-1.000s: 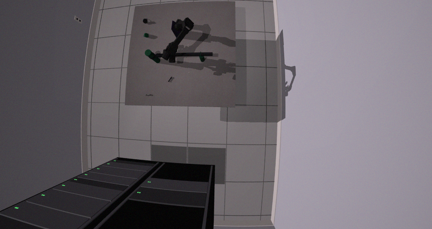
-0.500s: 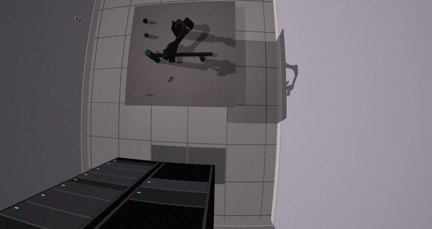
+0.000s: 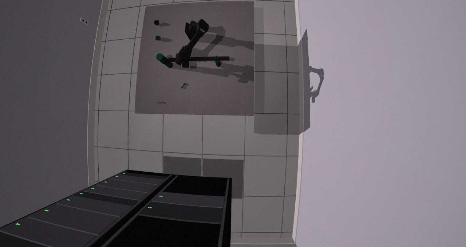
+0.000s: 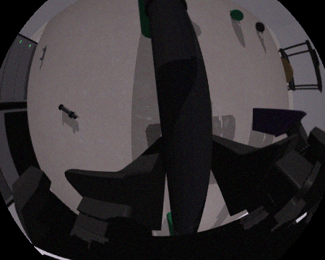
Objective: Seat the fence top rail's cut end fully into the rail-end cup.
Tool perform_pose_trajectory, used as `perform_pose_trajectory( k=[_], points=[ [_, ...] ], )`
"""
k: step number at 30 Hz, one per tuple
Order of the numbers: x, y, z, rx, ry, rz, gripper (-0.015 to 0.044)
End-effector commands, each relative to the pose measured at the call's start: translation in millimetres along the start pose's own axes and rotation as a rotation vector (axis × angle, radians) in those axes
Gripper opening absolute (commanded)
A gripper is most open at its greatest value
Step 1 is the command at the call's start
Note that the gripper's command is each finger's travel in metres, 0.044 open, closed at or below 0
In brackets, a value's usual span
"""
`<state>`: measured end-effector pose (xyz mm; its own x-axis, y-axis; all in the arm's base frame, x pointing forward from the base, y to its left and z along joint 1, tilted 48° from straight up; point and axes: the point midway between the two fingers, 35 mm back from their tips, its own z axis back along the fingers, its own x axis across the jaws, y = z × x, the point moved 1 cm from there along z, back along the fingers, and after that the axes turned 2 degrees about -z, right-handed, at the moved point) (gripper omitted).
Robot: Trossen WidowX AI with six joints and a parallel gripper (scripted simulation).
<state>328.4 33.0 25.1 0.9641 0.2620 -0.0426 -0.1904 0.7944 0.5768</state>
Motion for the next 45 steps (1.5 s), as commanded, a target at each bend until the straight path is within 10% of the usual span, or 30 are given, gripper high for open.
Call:
perform_pose_trajectory(
  k=[1, 45],
  points=[
    [0, -4, 2, -0.004, -0.005, -0.001, 0.0000],
    [0, -23, 5, -0.005, -0.005, -0.001, 0.0000]
  ],
)
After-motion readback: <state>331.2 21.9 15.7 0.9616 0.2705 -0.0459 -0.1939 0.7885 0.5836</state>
